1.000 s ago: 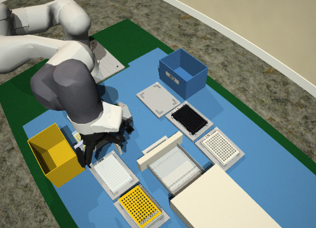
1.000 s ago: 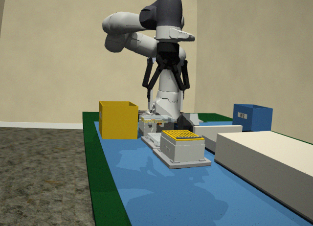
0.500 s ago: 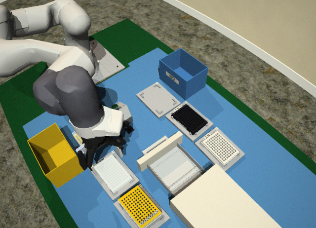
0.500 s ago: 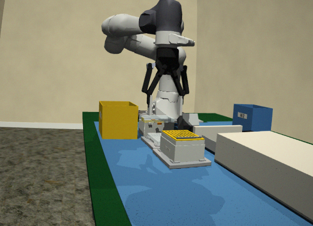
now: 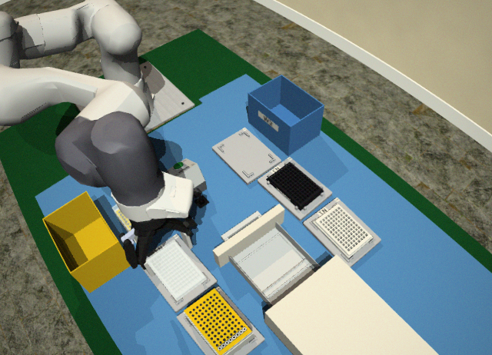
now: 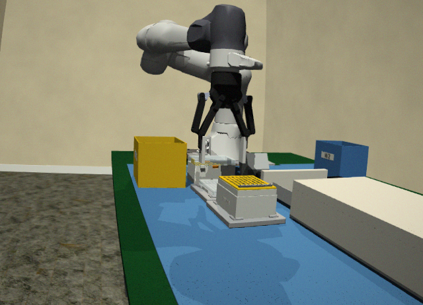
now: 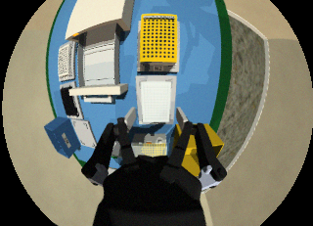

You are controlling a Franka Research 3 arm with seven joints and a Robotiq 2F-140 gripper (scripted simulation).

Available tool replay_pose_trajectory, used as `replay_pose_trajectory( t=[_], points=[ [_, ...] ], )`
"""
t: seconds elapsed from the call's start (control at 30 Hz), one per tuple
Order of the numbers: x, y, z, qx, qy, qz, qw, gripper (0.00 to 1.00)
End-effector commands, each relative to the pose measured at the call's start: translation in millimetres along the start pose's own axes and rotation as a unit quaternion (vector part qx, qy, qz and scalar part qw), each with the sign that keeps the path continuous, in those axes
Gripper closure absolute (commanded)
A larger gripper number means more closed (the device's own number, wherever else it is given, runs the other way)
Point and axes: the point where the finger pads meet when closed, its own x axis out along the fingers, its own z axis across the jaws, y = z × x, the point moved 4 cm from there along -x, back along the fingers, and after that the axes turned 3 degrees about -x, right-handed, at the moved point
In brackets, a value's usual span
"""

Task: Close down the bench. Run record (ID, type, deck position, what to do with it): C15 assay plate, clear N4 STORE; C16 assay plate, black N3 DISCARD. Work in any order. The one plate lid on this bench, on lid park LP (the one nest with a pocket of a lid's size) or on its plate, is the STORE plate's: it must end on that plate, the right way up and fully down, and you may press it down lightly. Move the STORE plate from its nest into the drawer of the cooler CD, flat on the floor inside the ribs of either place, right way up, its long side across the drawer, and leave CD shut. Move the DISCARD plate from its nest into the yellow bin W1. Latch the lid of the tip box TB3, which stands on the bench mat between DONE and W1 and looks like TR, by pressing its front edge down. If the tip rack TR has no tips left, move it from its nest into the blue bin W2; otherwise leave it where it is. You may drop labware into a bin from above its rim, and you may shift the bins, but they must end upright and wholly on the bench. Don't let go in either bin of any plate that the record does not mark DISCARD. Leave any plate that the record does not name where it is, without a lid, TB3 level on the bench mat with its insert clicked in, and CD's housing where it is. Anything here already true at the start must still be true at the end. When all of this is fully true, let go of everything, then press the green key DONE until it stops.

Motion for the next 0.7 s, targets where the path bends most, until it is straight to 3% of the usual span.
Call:
replay_pose_trajectory(
  t=[0.0, 0.67],
  points=[
    [2.9, 2, -1, 0.002, -0.001, 0.004, 1.0, 0.34],
    [26.9, 2, -1, 0.002, -0.001, 0.004, 1.0, 0.34]
  ],
)
